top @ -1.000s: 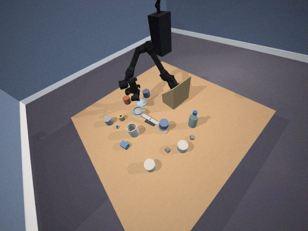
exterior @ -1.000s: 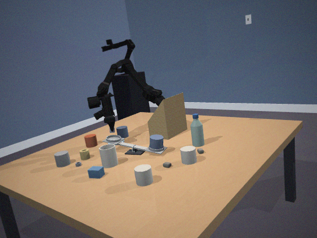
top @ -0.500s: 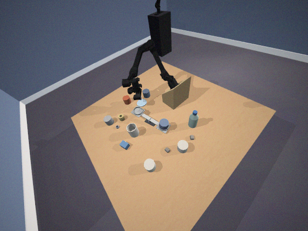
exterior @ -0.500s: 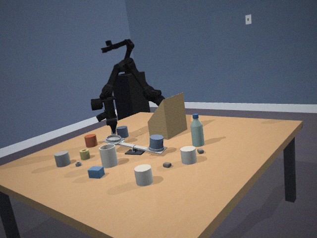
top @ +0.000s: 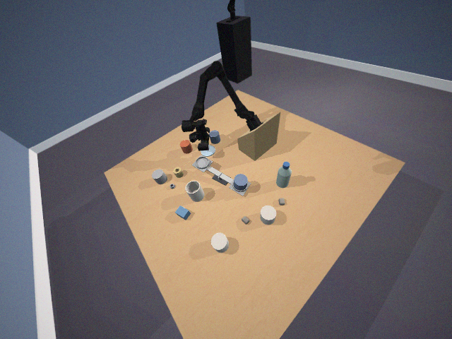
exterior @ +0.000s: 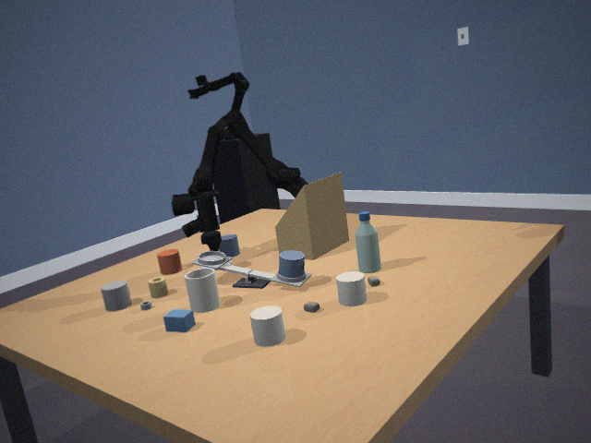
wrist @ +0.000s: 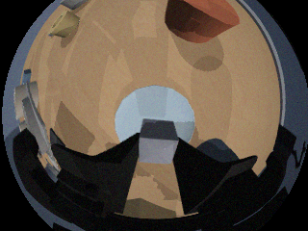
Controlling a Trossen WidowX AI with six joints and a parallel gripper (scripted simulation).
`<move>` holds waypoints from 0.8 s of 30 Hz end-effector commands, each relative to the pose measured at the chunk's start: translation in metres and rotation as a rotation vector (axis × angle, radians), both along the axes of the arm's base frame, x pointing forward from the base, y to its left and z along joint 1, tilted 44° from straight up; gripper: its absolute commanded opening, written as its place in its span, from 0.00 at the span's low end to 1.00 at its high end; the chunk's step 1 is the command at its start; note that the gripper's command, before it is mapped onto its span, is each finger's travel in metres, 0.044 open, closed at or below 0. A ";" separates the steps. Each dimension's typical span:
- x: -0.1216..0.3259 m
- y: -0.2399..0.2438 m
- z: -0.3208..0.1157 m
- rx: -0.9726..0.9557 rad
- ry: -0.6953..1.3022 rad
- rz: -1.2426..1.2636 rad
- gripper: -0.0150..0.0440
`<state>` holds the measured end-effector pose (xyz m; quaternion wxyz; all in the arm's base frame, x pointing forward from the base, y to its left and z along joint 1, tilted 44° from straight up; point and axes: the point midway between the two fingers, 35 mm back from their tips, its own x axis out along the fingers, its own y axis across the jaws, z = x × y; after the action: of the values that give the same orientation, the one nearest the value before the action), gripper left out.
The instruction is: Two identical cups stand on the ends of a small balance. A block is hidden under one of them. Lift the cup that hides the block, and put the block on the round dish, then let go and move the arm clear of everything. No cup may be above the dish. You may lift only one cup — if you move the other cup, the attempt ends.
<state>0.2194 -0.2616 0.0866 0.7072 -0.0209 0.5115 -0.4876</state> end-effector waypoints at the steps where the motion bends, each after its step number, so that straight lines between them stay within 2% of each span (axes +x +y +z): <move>1: 0.000 -0.004 -0.006 0.004 0.004 0.004 0.25; 10: 0.000 -0.012 -0.014 0.003 0.004 0.004 0.25; 24: -0.001 -0.010 -0.011 0.001 0.003 0.000 0.88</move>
<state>0.2190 -0.2713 0.0758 0.7067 -0.0215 0.5133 -0.4864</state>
